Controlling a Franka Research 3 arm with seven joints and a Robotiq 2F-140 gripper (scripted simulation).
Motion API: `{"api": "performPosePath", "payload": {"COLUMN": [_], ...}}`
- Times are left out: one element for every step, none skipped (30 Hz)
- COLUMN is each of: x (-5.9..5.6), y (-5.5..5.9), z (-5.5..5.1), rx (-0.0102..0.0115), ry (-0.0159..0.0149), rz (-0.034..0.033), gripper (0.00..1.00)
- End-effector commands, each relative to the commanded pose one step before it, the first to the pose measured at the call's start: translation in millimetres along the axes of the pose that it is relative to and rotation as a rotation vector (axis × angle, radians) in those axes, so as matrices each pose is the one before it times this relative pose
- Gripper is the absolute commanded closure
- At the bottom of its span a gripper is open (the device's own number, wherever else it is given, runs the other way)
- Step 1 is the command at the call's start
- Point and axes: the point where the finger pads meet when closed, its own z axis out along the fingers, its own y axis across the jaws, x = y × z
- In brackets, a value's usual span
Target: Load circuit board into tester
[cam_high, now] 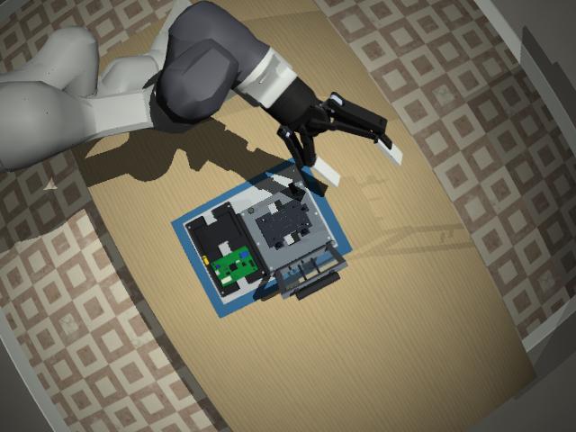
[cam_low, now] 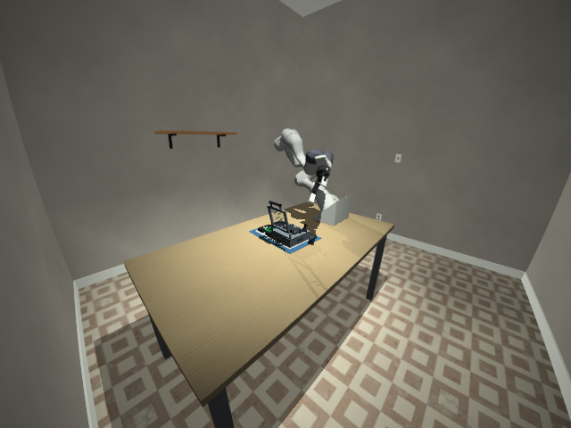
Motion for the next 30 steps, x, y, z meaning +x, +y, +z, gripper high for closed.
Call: {"api": "performPosePath", "payload": {"x": [2.25,1.57,1.36,1.16,0.94,0.76,0.57,0.4,0.25,0.14,0.05,0.01,0.0,0.0,1.47,9.04,20.73,32.93,15.5,12.77,12.96,14.1,13.17,12.32,13.18,12.95,11.76,12.47,12.91,0.0], "y": [-10.47,-2.5,-2.17,-1.84,-1.52,-1.2,-0.91,-0.64,-0.41,-0.22,-0.08,-0.01,0.0,0.0,0.42,2.67,6.62,11.6,10.24,1.23,9.75,1.7,1.17,9.67,1.89,1.54,9.54,2.03,1.96,0.0], "z": [-8.32,-1.74,-1.52,-1.28,-1.06,-0.83,-0.63,-0.45,-0.29,-0.15,-0.06,-0.01,0.0,0.0,0.44,2.63,5.88,9.15,3.09,4.83,1.54,5.05,5.15,0.56,4.8,5.01,0.23,4.34,4.64,0.0], "rx": [-0.0131,0.0,0.00001,-0.00001,0.00001,-0.00001,0.0,0.0,0.0,0.0,0.0,0.0,0.0,0.0,-0.00283,-0.0176,-0.04179,-0.07079,-0.10062,0.0,-0.07858,-0.04192,-0.0062,-0.07548,-0.04402,-0.0259,-0.06255,-0.04625,-0.0443,0.0], "ry": [-0.01552,0.0,-0.00001,0.00001,-0.00001,0.00001,0.0,0.0,-0.00001,0.0,0.0,0.0,0.0,0.0,0.00189,0.01148,0.02559,0.03824,0.04409,0.0,0.01787,0.01951,0.00296,0.0007,0.0159,0.01003,-0.01869,0.01186,0.0132,0.0], "rz": [-0.06472,0.0,0.0,0.0,0.0,0.0,0.0,0.0,0.0,0.0,0.0,0.0,0.0,0.0,0.00286,0.01768,0.0411,0.06702,0.09013,0.0,0.07306,0.02968,0.00381,0.07212,0.02766,0.01321,0.06364,0.02612,0.01889,0.0], "gripper": [0.0,0.0,0.0,0.0,0.0,0.0,0.0,0.0,0.0,0.0,0.0,0.0,0.0,0.0,0.0,0.0,0.0,0.0,0.0,0.0,0.0,0.0,0.0,0.0,0.0,0.0,0.0,0.0,0.0,0.0]}}
